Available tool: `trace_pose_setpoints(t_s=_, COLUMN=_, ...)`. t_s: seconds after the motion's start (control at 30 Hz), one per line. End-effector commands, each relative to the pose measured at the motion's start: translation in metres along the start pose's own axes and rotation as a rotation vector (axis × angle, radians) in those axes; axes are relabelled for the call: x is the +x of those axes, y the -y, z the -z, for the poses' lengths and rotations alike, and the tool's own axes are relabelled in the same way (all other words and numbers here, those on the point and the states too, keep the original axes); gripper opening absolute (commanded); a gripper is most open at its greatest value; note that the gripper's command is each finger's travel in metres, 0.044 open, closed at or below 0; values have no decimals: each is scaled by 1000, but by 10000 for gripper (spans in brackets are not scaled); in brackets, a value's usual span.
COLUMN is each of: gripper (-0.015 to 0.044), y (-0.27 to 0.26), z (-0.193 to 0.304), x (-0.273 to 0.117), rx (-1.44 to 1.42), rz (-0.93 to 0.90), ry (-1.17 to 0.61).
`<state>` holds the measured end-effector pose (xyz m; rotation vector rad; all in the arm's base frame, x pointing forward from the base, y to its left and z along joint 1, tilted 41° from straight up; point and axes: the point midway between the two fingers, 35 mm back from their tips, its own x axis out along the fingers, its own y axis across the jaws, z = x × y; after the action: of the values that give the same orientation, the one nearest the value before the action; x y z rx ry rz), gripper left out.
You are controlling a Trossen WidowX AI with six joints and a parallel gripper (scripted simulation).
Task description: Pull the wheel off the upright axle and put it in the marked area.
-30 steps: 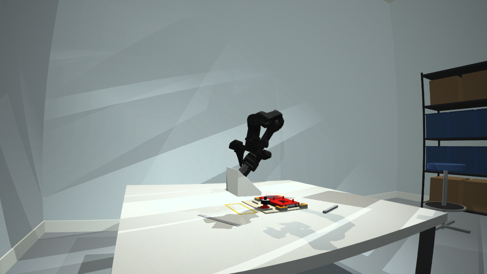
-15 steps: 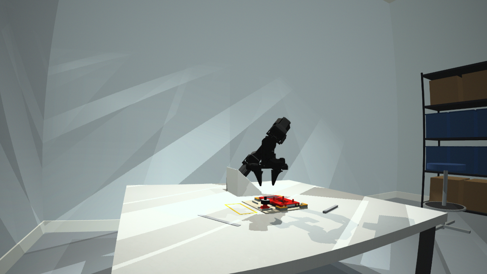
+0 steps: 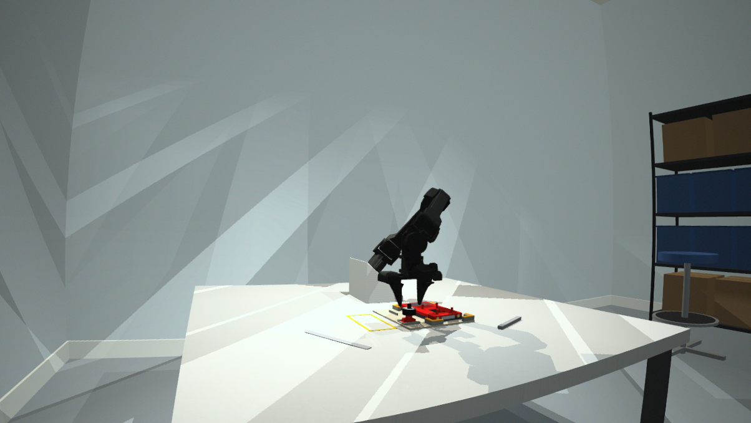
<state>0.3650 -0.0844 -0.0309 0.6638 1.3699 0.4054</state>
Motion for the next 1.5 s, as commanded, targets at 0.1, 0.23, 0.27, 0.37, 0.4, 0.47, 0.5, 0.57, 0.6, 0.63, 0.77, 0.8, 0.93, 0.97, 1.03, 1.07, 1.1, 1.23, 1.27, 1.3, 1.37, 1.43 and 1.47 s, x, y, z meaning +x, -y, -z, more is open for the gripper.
trace_pose_setpoints(t_s=0.1, gripper=300, y=-1, z=5, x=21, rx=9, rz=-10, ry=-14)
trace_pose_setpoints(t_s=0.23, gripper=195, y=-2, z=5, x=18, rx=5, rz=-7, ry=-22)
trace_pose_setpoints(t_s=0.27, gripper=188, y=-2, z=5, x=18, rx=5, rz=-7, ry=-22)
trace_pose_setpoints(t_s=0.37, gripper=168, y=-2, z=5, x=18, rx=5, rz=-7, ry=-22)
trace_pose_setpoints(t_s=0.4, gripper=162, y=-2, z=5, x=18, rx=5, rz=-7, ry=-22)
trace_pose_setpoints(t_s=0.47, gripper=148, y=-2, z=5, x=18, rx=5, rz=-7, ry=-22)
trace_pose_setpoints(t_s=0.5, gripper=142, y=-2, z=5, x=18, rx=5, rz=-7, ry=-22)
trace_pose_setpoints(t_s=0.57, gripper=89, y=-2, z=5, x=18, rx=5, rz=-7, ry=-22)
trace_pose_setpoints(t_s=0.6, gripper=63, y=-2, z=5, x=18, rx=5, rz=-7, ry=-22)
trace_pose_setpoints(t_s=0.63, gripper=37, y=-2, z=5, x=18, rx=5, rz=-7, ry=-22)
trace_pose_setpoints(t_s=0.77, gripper=0, y=-2, z=5, x=17, rx=5, rz=-7, ry=-21)
trace_pose_setpoints(t_s=0.8, gripper=0, y=-2, z=5, x=16, rx=5, rz=-7, ry=-21)
trace_pose_setpoints(t_s=0.93, gripper=0, y=-2, z=5, x=15, rx=5, rz=-7, ry=-21)
trace_pose_setpoints(t_s=0.97, gripper=0, y=-2, z=5, x=15, rx=5, rz=-7, ry=-21)
trace_pose_setpoints(t_s=1.03, gripper=0, y=-2, z=5, x=14, rx=5, rz=-7, ry=-21)
trace_pose_setpoints(t_s=1.07, gripper=0, y=-2, z=5, x=14, rx=5, rz=-7, ry=-21)
trace_pose_setpoints(t_s=1.1, gripper=0, y=-2, z=5, x=13, rx=5, rz=-7, ry=-21)
trace_pose_setpoints(t_s=1.23, gripper=0, y=-2, z=5, x=12, rx=5, rz=-7, ry=-20)
trace_pose_setpoints(t_s=1.27, gripper=0, y=-2, z=5, x=12, rx=6, rz=-7, ry=-20)
trace_pose_setpoints(t_s=1.3, gripper=0, y=-1, z=5, x=11, rx=6, rz=-7, ry=-20)
trace_pose_setpoints(t_s=1.37, gripper=0, y=-1, z=5, x=11, rx=6, rz=-7, ry=-20)
trace_pose_setpoints(t_s=1.43, gripper=0, y=-1, z=5, x=10, rx=6, rz=-7, ry=-20)
trace_pose_setpoints(t_s=1.47, gripper=0, y=-1, z=5, x=10, rx=6, rz=-7, ry=-20)
